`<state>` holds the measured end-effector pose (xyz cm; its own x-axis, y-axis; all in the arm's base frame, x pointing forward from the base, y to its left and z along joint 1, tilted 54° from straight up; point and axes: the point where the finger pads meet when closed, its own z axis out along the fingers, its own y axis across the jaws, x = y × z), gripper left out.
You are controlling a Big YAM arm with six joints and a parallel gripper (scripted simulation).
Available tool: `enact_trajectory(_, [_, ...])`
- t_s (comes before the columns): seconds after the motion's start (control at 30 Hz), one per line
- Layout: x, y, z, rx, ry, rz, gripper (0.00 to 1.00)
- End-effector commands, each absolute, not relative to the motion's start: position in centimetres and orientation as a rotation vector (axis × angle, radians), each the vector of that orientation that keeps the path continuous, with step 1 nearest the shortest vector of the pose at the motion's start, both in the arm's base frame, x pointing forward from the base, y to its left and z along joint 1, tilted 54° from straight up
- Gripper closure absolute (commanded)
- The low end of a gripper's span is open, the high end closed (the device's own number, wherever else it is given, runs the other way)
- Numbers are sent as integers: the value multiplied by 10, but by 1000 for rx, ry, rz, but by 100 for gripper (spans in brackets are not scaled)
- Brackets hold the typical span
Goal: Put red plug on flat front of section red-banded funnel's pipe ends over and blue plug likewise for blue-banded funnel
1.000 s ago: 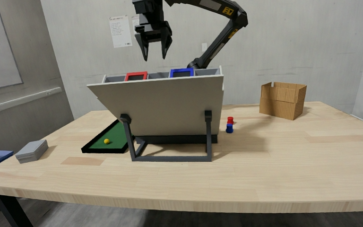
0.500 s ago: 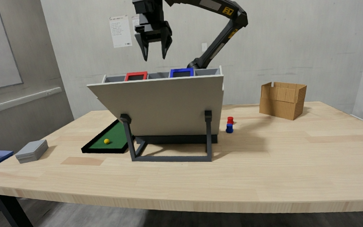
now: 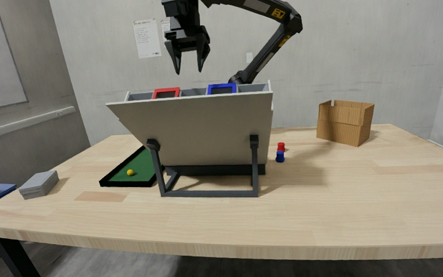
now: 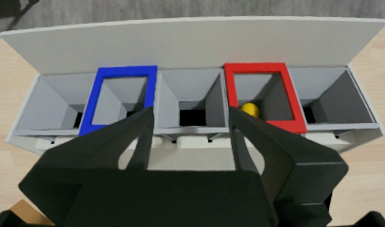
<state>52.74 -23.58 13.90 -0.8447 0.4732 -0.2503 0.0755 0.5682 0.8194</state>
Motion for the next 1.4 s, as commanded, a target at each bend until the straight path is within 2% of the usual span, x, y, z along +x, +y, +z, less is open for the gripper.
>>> enact_trajectory(0.0, [533,-254,156,403,2322,1141,41])
enact_trajectory(1.13, [539,-265,167,404,2323,1140,41])
enact_trajectory(1.37, [468,-249,157,404,2324,1142,41])
